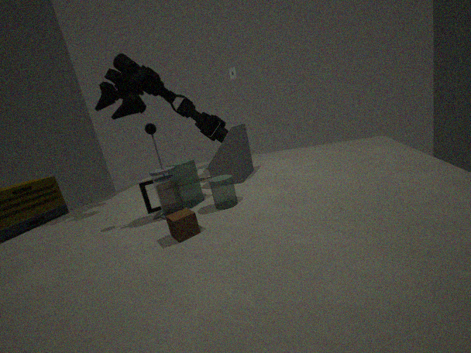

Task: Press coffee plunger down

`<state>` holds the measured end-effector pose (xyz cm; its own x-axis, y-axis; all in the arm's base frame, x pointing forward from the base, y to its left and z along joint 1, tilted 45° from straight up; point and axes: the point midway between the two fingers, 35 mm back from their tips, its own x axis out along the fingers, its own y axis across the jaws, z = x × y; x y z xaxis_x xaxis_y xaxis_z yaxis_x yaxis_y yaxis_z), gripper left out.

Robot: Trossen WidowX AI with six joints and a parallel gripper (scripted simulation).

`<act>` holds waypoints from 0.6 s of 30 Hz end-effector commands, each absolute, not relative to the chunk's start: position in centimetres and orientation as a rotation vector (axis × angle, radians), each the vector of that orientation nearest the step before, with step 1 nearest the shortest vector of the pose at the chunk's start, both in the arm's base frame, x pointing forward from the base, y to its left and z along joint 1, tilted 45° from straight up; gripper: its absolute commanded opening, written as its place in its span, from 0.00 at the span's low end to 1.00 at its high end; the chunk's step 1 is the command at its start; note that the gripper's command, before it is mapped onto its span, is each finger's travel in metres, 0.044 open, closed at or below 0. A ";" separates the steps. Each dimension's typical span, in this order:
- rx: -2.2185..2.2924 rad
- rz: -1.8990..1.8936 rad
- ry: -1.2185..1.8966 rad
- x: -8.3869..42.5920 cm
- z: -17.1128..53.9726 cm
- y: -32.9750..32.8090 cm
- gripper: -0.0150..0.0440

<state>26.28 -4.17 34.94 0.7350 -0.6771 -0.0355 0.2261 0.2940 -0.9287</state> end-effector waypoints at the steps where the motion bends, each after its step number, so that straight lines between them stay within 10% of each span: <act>1: -0.988 -0.526 0.430 29.3 30.3 0.8 1.00; 18: -0.709 -0.334 0.377 30.0 18.4 11.1 1.00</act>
